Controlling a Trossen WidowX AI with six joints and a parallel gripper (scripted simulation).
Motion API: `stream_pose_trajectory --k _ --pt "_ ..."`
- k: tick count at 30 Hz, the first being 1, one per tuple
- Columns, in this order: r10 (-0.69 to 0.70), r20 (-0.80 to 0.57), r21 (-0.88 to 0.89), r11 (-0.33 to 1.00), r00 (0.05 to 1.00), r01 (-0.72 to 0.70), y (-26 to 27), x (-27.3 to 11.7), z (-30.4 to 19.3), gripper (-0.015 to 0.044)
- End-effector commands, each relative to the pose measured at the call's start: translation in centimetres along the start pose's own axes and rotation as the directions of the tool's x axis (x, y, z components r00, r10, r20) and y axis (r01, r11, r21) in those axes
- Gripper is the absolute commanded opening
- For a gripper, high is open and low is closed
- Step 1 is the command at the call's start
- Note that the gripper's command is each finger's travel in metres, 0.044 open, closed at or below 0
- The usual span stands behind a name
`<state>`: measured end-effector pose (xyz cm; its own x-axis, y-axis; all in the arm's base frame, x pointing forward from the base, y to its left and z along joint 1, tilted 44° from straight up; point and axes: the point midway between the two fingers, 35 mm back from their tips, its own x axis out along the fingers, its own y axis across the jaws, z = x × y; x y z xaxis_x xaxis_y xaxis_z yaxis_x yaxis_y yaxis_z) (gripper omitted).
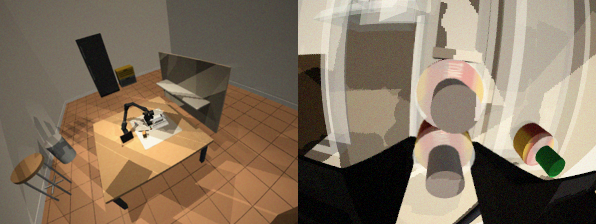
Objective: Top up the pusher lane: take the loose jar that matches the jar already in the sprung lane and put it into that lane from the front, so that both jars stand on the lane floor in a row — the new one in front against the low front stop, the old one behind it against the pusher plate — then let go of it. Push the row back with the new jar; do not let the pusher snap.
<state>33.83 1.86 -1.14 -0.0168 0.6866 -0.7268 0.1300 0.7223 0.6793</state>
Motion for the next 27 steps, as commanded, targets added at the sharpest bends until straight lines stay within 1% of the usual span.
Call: stream_pose_trajectory --k 1,27 --pt "0.007 0.008 -0.005 1.000 1.000 -0.007 0.12 -0.03 0.10 0.0000" --pt "0.007 0.008 -0.005 1.000 1.000 -0.007 -0.02 0.01 -0.39 0.0000"
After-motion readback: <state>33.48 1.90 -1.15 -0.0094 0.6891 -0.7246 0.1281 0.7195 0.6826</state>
